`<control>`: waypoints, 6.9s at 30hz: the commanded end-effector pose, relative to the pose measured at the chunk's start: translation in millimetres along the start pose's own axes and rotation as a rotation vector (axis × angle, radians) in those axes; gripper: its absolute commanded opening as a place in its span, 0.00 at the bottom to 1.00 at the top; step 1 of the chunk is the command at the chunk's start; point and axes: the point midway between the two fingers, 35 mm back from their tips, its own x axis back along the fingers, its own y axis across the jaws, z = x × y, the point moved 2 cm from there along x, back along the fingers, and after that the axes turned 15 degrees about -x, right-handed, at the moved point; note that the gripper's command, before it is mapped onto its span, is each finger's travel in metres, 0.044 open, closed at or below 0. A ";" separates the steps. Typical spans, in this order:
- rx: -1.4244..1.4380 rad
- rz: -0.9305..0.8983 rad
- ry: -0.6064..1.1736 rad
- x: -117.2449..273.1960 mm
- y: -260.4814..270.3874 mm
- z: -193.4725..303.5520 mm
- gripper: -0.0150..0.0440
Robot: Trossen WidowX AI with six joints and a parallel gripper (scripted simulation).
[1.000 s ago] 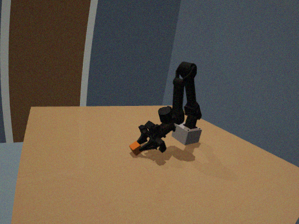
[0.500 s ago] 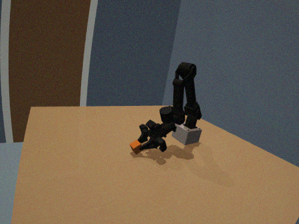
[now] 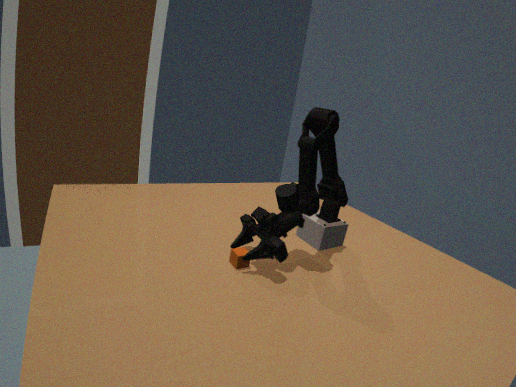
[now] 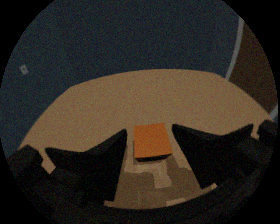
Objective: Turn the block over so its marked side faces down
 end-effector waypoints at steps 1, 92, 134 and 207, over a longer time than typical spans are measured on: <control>0.004 0.002 -0.004 0.2 -0.1 -0.6 0.92; 0.003 0.277 1.015 -0.2 20.5 -74.1 1.00; 0.003 0.277 1.015 -23.7 9.5 -33.9 0.51; 0.010 0.102 0.374 -20.8 9.2 -25.1 0.25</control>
